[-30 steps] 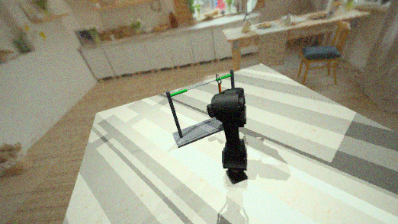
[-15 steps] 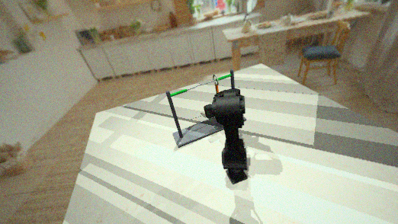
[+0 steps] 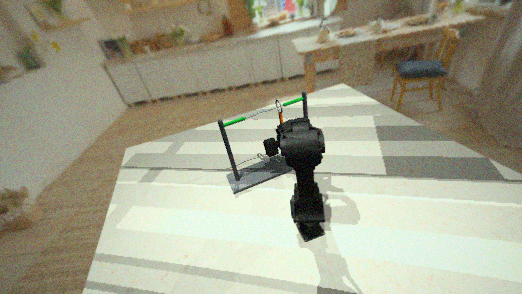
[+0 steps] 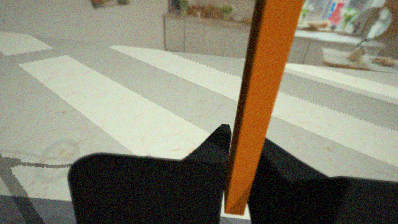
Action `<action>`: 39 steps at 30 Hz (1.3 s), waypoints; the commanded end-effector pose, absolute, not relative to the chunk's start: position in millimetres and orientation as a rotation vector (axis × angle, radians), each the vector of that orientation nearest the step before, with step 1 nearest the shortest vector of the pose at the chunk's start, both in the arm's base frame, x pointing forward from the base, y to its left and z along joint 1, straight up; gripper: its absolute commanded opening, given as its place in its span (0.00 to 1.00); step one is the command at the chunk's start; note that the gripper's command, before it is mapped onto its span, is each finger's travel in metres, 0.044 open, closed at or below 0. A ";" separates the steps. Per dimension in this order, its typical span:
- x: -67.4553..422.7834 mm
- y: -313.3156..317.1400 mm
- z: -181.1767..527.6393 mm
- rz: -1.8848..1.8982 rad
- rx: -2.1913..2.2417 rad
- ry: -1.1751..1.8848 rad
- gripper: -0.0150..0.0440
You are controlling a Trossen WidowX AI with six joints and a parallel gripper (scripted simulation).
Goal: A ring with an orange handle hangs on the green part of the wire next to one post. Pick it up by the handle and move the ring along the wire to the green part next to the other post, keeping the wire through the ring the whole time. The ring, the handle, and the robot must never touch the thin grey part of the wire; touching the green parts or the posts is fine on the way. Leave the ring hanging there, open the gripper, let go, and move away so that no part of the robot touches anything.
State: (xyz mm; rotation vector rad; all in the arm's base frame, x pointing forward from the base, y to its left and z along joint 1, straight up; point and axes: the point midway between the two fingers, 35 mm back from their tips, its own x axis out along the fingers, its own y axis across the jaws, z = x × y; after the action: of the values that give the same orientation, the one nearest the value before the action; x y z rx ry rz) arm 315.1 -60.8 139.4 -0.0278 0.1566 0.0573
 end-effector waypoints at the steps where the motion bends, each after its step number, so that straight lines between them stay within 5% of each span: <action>1: 314.1 -57.4 137.8 0.047 -0.025 0.162 0.00; 39: 317.0 -16.0 135.8 -0.005 0.019 0.165 0.00</action>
State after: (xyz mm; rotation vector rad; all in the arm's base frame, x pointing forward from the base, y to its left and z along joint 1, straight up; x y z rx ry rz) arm 316.8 -21.5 135.7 -0.0007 0.1655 -0.0271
